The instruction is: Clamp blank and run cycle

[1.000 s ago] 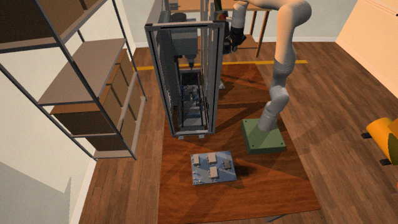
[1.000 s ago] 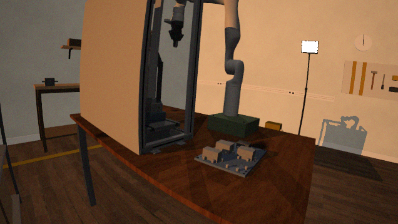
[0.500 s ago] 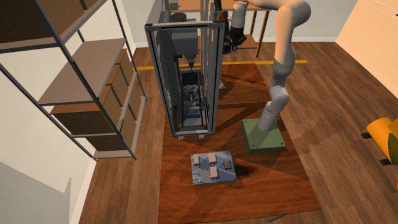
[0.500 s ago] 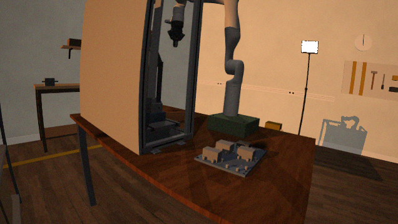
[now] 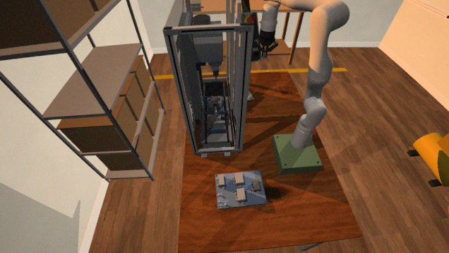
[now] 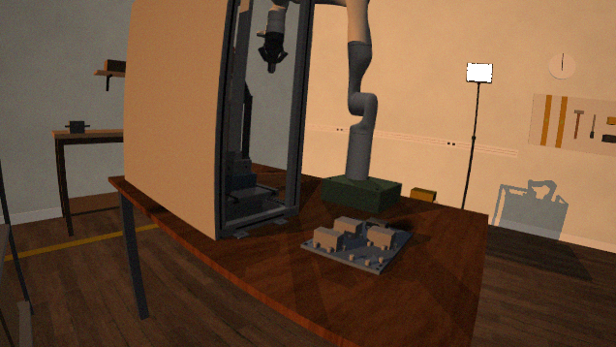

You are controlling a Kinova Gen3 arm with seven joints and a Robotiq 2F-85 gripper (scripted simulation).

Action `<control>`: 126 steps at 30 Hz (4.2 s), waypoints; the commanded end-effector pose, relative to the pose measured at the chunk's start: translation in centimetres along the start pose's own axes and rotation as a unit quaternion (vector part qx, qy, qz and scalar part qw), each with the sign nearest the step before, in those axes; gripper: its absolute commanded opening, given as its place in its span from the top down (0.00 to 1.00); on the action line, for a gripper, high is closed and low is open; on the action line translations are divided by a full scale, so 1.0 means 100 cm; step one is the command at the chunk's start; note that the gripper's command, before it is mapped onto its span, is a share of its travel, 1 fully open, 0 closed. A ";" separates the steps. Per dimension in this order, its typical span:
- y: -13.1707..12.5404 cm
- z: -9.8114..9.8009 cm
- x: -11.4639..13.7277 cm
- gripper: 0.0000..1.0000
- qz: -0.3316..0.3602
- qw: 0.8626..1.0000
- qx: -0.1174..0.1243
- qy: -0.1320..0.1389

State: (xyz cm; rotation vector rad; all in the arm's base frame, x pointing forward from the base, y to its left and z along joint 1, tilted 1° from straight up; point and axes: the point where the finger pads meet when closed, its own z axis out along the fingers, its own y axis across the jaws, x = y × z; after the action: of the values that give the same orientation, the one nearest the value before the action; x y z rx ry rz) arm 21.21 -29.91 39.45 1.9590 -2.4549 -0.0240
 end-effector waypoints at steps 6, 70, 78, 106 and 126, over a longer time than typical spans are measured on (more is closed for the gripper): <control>0.000 0.000 0.000 0.90 0.115 0.993 0.001 0.000; 0.000 0.000 0.000 0.90 0.472 0.882 0.000 0.000; 0.000 0.000 0.000 0.90 0.531 0.847 0.000 0.000; 0.000 0.000 0.000 0.20 0.613 0.790 0.000 0.000; 0.000 0.000 0.000 0.20 0.613 0.790 0.000 0.000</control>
State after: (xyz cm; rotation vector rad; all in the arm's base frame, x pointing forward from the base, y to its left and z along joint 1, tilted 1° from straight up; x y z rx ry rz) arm 21.20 -29.91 39.44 0.0420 -3.1312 -0.0184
